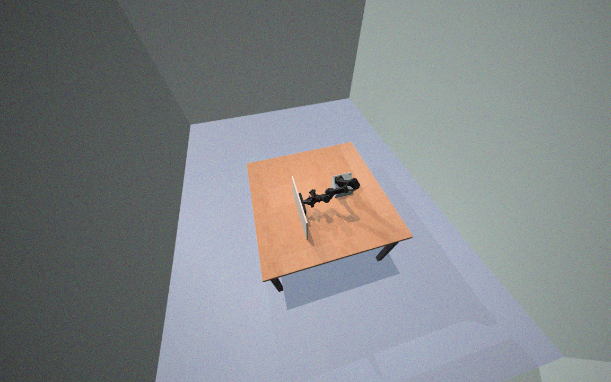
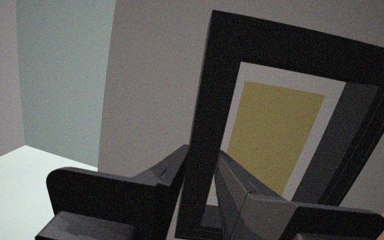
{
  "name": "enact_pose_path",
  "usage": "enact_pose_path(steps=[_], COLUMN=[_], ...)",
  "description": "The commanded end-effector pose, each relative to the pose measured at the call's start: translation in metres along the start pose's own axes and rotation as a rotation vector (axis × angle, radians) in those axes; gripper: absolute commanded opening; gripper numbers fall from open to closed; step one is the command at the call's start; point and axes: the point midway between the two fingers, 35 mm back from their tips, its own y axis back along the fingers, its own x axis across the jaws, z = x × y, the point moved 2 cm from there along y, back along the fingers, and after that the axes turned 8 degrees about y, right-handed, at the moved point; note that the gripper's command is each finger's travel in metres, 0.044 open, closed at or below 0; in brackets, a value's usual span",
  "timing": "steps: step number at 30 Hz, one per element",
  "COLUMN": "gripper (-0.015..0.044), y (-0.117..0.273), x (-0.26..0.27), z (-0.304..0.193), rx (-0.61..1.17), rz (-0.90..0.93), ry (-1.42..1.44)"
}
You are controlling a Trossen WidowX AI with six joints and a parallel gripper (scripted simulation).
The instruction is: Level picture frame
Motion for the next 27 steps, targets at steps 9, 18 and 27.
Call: enact_pose_path(steps=[9, 18, 27], gripper=[0.0000, 0.0000, 0.0000], y=[-0.0001, 0.0000, 0.0000], x=[0.0032, 0.0061, 0.0090], z=[0.0004, 0.0009, 0.0013], rx=[0.003, 0.003, 0.003], rz=[-0.001, -0.001, 0.000], ry=[-0.004, -0.003, -0.003])
